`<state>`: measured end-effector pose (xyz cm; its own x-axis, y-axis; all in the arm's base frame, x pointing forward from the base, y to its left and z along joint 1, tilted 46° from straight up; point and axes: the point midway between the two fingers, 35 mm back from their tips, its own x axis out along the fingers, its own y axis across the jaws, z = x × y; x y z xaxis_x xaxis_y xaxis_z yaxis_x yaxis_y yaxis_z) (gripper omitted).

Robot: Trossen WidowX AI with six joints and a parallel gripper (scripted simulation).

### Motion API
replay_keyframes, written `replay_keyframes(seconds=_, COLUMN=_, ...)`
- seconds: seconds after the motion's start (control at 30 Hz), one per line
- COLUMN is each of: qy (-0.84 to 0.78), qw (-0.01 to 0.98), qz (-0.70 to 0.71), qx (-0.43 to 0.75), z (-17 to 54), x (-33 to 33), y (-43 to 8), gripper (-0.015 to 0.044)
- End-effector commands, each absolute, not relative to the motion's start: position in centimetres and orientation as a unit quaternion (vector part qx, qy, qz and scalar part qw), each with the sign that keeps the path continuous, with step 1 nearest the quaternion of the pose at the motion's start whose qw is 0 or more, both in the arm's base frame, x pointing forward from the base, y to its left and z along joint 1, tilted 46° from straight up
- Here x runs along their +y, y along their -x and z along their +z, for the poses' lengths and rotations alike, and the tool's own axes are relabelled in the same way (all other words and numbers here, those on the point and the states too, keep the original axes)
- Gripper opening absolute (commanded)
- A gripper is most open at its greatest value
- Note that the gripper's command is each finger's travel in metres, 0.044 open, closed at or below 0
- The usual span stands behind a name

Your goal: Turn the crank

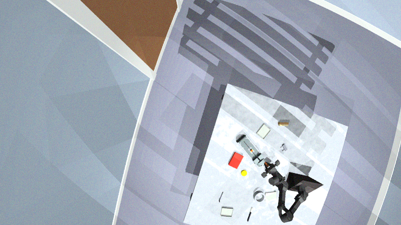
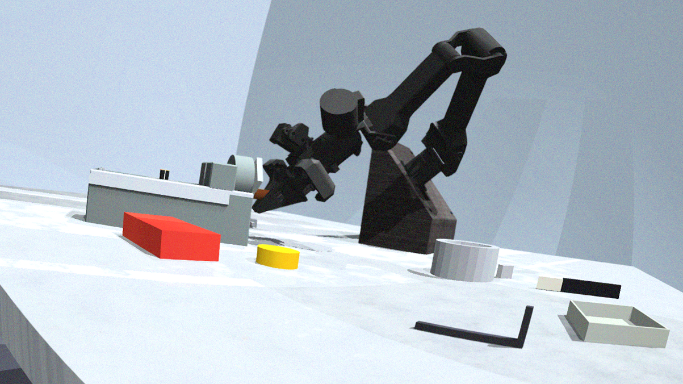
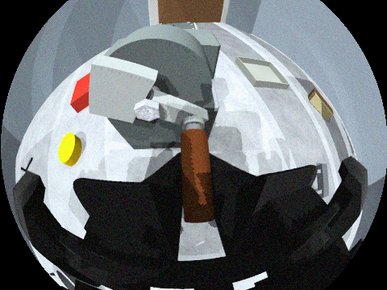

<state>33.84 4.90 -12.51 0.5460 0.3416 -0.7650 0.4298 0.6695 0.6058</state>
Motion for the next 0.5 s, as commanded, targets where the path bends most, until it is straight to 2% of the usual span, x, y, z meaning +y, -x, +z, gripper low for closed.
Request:
replay_keyframes(seconds=0.0, qy=-0.406, qw=0.78, qz=-0.028, qx=0.476, z=-12.51, x=4.9, y=-33.84, gripper=0.0026)
replay_keyframes(seconds=0.47, qy=-0.406, qw=0.78, qz=-0.028, qx=0.476, z=-12.51, x=4.9, y=-33.84, gripper=0.0394)
